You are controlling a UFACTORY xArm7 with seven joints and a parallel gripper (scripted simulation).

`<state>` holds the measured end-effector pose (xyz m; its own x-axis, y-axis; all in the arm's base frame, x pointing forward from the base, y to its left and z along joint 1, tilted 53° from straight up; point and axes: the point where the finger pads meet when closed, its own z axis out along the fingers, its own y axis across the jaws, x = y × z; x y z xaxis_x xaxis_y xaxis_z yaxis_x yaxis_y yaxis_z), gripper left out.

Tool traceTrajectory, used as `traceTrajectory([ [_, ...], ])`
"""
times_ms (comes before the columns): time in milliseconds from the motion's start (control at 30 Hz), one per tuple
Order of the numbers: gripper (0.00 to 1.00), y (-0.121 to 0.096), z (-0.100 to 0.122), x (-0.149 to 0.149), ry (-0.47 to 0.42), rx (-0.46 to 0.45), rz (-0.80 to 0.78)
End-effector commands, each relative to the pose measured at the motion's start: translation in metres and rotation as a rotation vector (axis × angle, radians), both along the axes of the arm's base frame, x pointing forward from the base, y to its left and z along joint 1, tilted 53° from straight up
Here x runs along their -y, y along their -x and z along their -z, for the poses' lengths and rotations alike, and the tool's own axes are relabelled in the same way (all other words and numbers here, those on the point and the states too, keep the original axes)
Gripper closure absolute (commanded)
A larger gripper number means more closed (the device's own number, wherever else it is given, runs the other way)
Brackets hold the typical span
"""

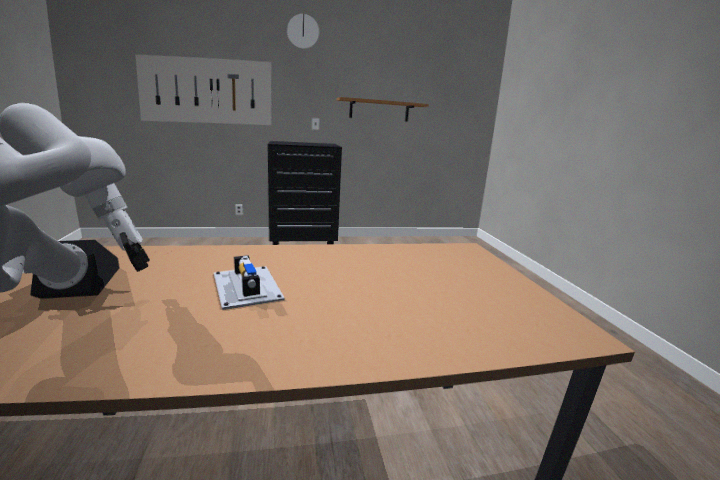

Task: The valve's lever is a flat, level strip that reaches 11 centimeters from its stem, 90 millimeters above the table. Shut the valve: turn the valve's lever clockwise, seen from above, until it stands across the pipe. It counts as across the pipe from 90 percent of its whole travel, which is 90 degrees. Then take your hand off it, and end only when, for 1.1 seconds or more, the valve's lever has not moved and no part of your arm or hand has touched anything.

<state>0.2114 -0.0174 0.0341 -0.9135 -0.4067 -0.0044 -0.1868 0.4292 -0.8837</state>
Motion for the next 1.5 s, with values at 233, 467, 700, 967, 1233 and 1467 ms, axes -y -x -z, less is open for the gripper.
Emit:
traceTrajectory([
  [233, 0.00, -0.001, 0.000, -0.001, -0.002, 0.002, -0.002],
  [467, 0.00, -0.001, 0.000, -0.001, -0.002, 0.002, -0.002],
  [700, 0.00, -0.019, -0.003, -0.015, -0.049, 0.074, 0.066],
  [967, 0.00, -0.120, -0.029, -0.049, -0.313, 0.664, 0.655],
  [1233, 0.00, -0.209, -0.066, -0.035, -0.374, 1.103, 1.080],
  [1467, 0.00, -0.290, -0.102, -0.009, -0.374, 1.186, 1.154],
])
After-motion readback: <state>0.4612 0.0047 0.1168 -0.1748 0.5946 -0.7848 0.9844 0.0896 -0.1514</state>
